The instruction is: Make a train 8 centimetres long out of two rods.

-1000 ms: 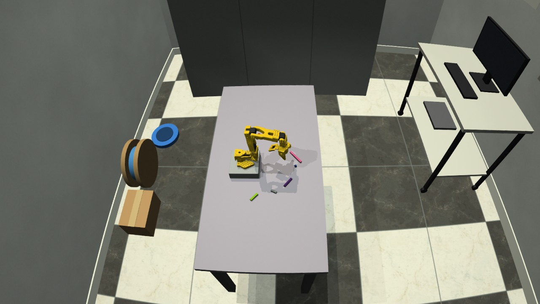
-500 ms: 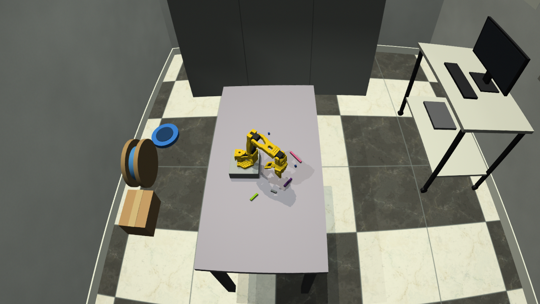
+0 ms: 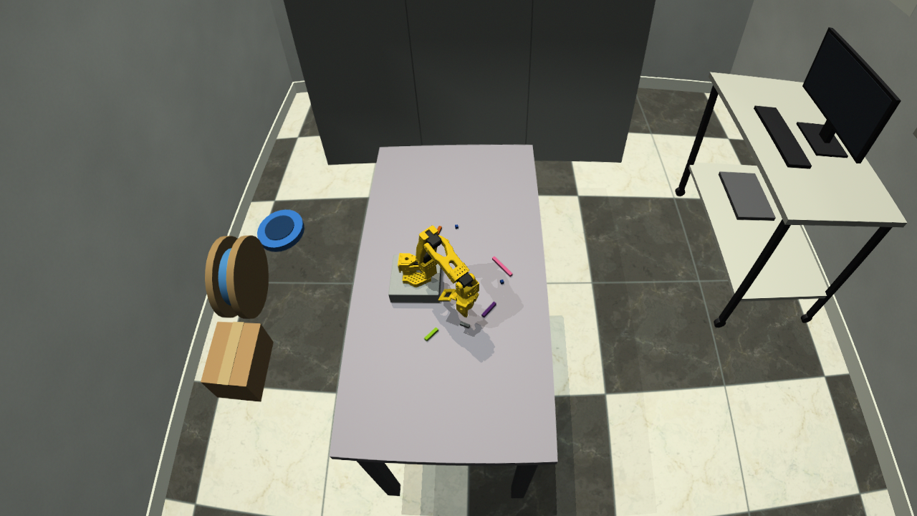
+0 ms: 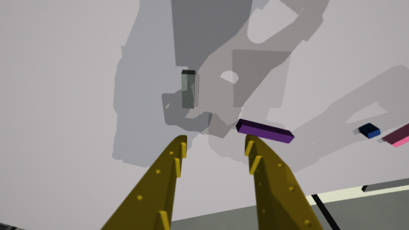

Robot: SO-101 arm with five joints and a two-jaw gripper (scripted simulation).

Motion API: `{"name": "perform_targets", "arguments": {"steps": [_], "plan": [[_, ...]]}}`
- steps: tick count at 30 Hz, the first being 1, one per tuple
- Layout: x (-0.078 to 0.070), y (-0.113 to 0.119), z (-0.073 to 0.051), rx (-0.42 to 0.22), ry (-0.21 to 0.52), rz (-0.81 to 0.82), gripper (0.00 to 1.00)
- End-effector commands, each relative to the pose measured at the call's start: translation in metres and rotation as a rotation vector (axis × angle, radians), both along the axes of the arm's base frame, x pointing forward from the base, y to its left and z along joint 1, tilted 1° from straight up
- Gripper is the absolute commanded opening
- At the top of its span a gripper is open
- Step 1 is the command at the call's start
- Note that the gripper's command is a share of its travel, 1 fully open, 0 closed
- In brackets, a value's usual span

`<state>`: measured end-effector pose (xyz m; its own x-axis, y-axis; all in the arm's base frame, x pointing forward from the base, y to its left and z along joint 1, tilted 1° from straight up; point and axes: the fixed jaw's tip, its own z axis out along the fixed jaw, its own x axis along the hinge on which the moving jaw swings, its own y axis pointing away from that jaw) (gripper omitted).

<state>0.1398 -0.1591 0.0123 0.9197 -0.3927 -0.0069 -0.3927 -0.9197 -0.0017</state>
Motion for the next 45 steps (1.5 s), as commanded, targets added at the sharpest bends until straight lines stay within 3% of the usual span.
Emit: {"name": "perform_targets", "arguments": {"steps": [1,33,45], "plan": [[-0.003,-0.008,-0.002,-0.004,-0.005,-0.003,0.19],[-0.01,-0.012,-0.005,0.005,0.002,-0.009,0.19],[-0.009,-0.013,-0.015,0.005,0.002,-0.009,0.19]]}}
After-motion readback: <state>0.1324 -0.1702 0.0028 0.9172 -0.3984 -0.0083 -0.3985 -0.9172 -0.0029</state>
